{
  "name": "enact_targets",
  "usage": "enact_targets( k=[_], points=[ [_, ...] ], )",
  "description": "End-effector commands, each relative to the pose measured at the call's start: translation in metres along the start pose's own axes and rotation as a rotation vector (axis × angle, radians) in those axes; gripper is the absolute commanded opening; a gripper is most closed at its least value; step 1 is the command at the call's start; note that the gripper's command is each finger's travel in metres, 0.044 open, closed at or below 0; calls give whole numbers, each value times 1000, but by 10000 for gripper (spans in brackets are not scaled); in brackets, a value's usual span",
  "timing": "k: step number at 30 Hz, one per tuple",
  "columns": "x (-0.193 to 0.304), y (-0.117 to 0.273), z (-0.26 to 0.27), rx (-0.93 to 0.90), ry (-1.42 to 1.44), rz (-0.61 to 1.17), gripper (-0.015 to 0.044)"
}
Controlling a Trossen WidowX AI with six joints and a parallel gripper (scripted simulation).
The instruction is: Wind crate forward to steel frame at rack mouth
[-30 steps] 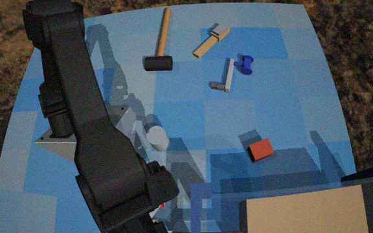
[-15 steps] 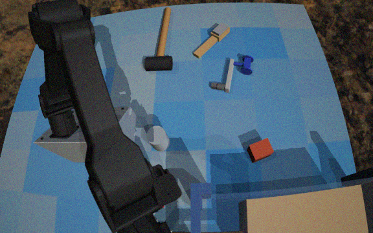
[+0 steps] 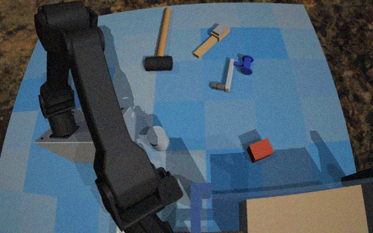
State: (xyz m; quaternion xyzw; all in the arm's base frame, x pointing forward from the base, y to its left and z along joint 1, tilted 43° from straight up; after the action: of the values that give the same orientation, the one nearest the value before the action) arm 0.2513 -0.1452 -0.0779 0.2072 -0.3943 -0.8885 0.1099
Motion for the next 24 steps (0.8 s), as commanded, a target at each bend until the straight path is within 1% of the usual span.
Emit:
enact_targets(
  k=[1,12,24],
  points=[
    [0,-7,1,-1,-7,-4,440],
    [1,-22,2,-2,-7,-5,440],
    [1,-19,2,-2,0,0,125]
  ],
)
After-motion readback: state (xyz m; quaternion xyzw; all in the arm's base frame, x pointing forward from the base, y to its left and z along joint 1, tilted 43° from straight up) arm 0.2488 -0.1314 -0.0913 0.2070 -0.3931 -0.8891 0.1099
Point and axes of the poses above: the point midway between the two fingers, 35 mm back from their tips, its own y axis back along the fingers, its own z axis across the jaws, x = y × z, the point moved 5 cm from there along y, back along the fingers, and after that the axes turned 2 degrees about -y, right-handed, at the moved point
